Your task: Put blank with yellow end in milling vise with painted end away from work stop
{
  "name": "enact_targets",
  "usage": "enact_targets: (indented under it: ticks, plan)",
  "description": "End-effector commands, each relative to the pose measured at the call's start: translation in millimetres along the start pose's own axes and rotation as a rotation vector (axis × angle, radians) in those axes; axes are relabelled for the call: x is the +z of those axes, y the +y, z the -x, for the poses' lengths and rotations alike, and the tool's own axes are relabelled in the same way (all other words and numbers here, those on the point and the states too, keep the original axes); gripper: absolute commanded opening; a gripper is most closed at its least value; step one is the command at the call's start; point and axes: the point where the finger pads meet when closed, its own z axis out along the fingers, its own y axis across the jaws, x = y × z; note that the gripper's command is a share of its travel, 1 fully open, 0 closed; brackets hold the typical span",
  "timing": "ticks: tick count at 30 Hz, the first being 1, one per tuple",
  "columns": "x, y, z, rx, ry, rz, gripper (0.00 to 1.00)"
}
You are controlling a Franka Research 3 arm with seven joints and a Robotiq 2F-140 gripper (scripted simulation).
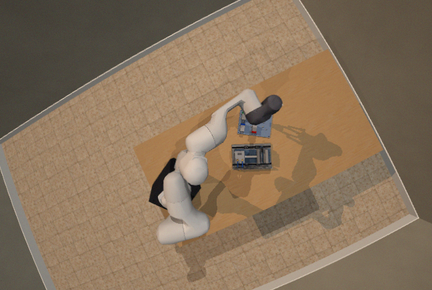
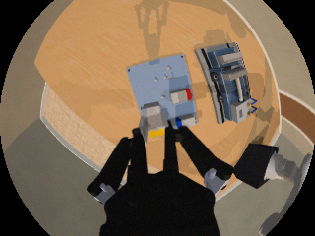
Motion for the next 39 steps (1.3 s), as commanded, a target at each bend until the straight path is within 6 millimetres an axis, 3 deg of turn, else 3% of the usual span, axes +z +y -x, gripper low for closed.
enact_targets:
  ticks: [1,11,15,28,32,39]
  plan:
    - [-2.8,-0.8,-3.4,-0.140,0.006,-0.009,0.00]
    - [-1.6,-0.7,-1.5,-0.133,0.002,-0.005,0.00]
    - [-3.0,-0.9,-3.7,-0.317,0.007,-0.008,0.00]
    - [-1.7,-0.6,-1.8,-0.310,0.003,-0.005,0.00]
    - [-3.1,-1.0,-3.8,-0.494,0.010,-0.009,0.00]
    - [-3.1,-1.0,-3.8,-0.494,0.010,-0.009,0.00]
